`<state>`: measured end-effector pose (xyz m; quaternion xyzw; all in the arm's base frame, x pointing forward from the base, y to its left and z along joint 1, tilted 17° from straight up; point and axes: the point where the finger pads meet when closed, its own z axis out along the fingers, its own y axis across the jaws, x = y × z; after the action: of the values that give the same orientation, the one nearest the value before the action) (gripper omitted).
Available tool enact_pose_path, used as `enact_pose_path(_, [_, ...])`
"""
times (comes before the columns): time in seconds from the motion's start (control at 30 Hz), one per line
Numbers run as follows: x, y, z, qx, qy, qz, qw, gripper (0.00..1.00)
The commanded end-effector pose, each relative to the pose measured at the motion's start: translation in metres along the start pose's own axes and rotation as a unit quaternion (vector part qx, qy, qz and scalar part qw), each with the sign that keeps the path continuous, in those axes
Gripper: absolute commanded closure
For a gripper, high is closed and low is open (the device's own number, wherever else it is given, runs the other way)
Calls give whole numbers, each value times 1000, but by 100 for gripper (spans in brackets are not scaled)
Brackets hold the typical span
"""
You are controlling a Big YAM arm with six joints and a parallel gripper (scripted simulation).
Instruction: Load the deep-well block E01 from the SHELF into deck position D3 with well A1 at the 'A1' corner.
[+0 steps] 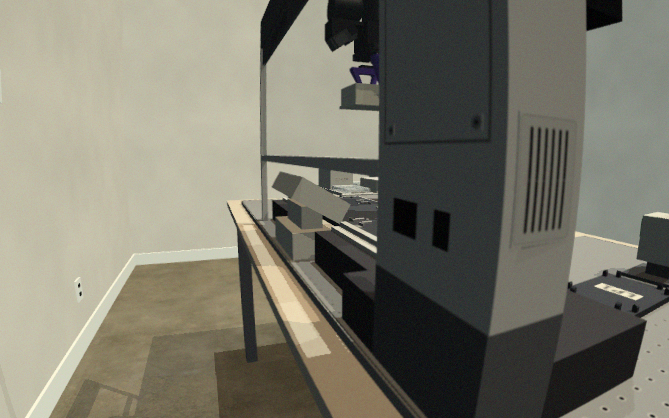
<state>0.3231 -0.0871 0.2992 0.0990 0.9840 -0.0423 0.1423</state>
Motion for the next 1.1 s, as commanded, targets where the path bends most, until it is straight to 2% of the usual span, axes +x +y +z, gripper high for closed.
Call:
enact_pose_path(0.0, [-10, -1, -19, 1, -26, 2, 1000, 100])
enact_pose_path(0.07, [0, -2, -16, 2, -21, 7, 1000, 100])
enact_pose_path(0.1, [-9, -1, -19, 1, -26, 2, 1000, 100])
enact_pose_path(0.43, [-9, -1, -19, 1, -26, 2, 1000, 100])
enact_pose_path(0.47, [-1, -2, -17, 2, -22, 7, 1000, 100])
enact_pose_path(0.5, [-9, -1, -19, 1, -26, 2, 1000, 100])
enact_pose_path(0.63, [-9, -2, -19, 1, -26, 2, 1000, 100])
enact_pose_path(0.67, [-2, -3, -12, 2, -25, 7, 1000, 100])
enact_pose_path(0.77, [-4, -3, 1, 2, -15, 7, 1000, 100])
enact_pose_path(0.83, [-4, -3, 1, 2, -15, 7, 1000, 100])
enact_pose_path(0.87, [-23, -4, -19, 3, -42, 6, 999, 100])
enact_pose_path(0.9, [-23, -4, -16, 3, -40, 5, 999, 100])
enact_pose_path(0.97, [-5, -3, 8, 2, -14, 4, 1000, 100])
enact_pose_path(1.07, [-5, -3, 17, 2, -9, 3, 1000, 100])
